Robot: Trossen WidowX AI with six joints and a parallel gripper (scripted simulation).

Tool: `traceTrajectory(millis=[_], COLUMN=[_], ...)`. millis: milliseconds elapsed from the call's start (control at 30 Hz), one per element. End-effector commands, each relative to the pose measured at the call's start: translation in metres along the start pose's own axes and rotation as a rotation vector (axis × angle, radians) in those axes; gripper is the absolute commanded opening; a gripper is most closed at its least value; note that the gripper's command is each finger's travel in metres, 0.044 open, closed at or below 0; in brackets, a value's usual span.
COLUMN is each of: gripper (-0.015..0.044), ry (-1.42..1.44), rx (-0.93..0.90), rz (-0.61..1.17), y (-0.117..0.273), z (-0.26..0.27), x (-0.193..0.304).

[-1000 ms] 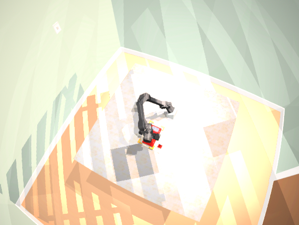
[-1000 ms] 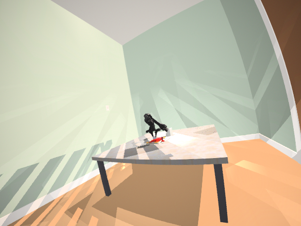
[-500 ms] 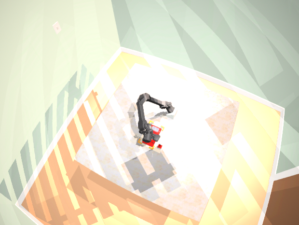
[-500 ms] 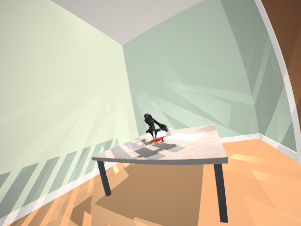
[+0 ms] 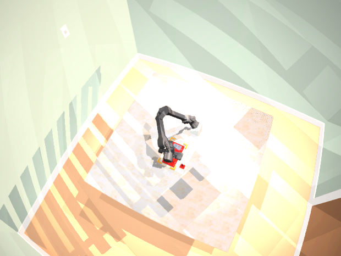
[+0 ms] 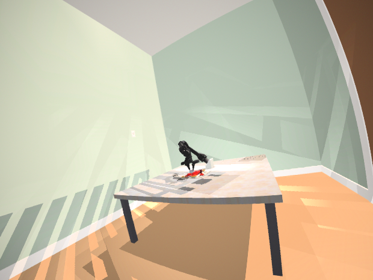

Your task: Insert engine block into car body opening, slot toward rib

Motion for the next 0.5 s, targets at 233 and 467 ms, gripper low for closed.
traceTrajectory(millis=[233,467], gripper=[0.0159,0.0159], ry=[-0.103,-0.078], rx=[0.005,0.005], rz=[-0.003,-0.003], y=[-0.0032,-0.0057], z=[-0.0009,-0.0009], x=[0.0008,0.0009])
Point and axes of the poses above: the point midway between the two fingers, 35 mm back from their tips, its own y axis back along the fingers, its own z axis across the jaws, x = y × z, the point moved 2 cm from there along y, back along the fingers, and after that the axes turned 9 degrees about y, right-handed, at the moved point
